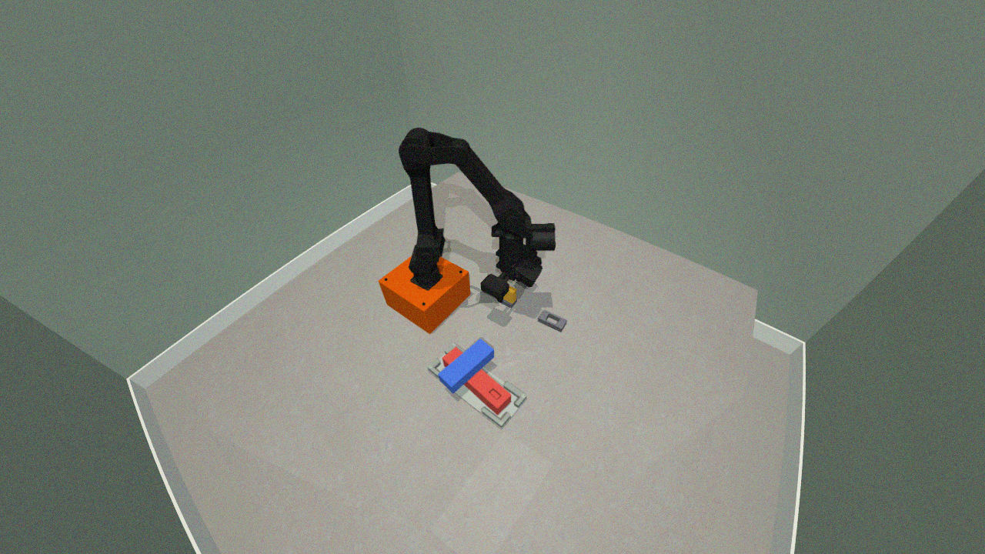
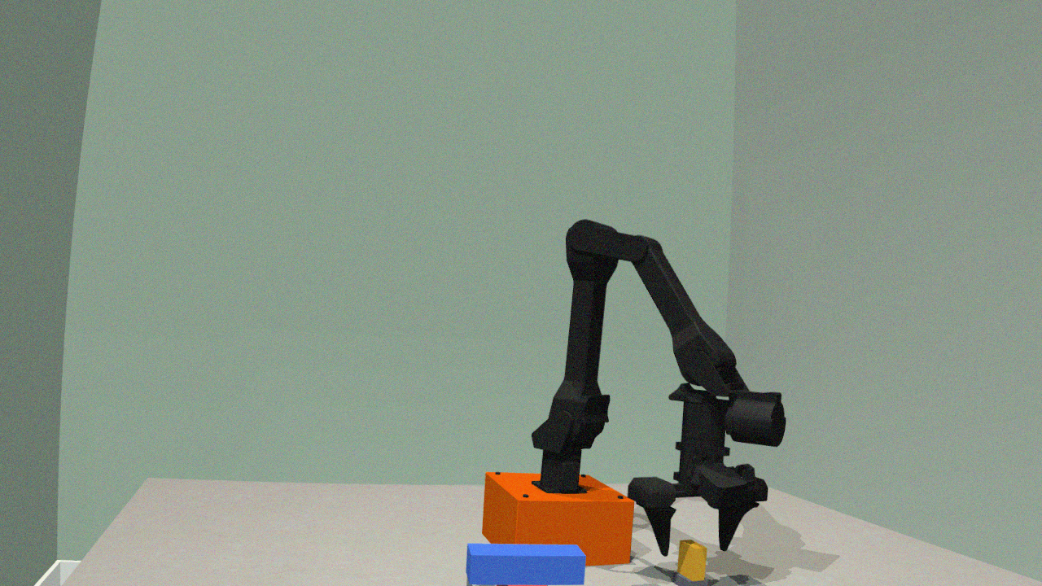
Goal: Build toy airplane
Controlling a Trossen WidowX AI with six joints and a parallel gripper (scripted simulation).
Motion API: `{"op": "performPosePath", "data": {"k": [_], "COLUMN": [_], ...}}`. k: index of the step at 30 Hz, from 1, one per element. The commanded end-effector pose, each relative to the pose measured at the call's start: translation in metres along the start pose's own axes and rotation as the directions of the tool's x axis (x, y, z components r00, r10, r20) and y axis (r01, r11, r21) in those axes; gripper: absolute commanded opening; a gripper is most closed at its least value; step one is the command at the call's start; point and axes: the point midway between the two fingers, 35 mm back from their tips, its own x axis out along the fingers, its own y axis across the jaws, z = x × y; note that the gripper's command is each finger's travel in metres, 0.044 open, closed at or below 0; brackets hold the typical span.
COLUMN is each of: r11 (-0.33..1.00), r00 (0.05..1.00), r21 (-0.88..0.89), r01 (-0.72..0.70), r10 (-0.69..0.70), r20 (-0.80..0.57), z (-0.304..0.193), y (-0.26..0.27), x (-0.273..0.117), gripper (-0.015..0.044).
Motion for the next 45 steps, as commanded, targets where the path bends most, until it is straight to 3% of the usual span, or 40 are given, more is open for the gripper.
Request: {"op": "performPosePath", "data": {"k": [1,16,30,38,45], "r11": [1.0,1.0,1.0,1.0,0.999], "r00": [1.0,1.0,1.0,1.0,1.0], "r21": [0.004,0.004,0.004,0.004,-0.031], "r01": [0.003,0.004,0.004,0.004,-0.011], "r10": [-0.003,-0.004,-0.004,-0.004,0.011], "r20": [-0.001,-0.001,-0.001,-0.001,-0.004], "z": [0.0,-0.002,-0.002,-0.002,-0.002], "y": [-0.001,-0.002,-0.002,-0.002,-0.003], "x": [0.006,0.027,0.027,0.027,0.024], "gripper": [0.044,0.044,0.0072,0.0,0.0]}}
